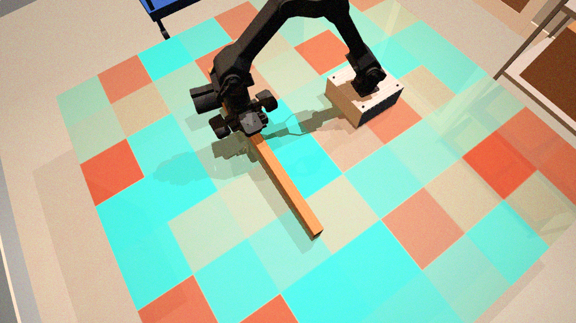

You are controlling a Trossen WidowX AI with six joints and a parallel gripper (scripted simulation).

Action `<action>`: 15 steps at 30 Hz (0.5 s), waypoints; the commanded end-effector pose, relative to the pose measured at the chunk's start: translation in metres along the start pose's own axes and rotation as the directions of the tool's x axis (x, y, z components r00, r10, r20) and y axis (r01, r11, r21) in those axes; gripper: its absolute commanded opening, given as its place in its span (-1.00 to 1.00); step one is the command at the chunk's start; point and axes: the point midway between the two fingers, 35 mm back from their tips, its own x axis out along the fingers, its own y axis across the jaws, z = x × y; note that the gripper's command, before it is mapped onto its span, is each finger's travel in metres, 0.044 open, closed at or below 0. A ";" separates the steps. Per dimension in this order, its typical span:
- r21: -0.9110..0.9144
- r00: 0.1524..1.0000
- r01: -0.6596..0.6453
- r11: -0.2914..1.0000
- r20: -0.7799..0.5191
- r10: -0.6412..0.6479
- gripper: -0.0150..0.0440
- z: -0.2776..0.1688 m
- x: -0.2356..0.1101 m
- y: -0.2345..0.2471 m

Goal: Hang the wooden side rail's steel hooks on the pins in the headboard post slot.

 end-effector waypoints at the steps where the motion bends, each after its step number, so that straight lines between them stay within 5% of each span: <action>1: 0.000 1.000 0.012 1.000 -0.005 -0.012 -0.49 -0.002 -0.004 -0.003; 15: 0.000 1.000 0.012 1.000 -0.005 -0.012 -0.49 -0.003 -0.004 -0.003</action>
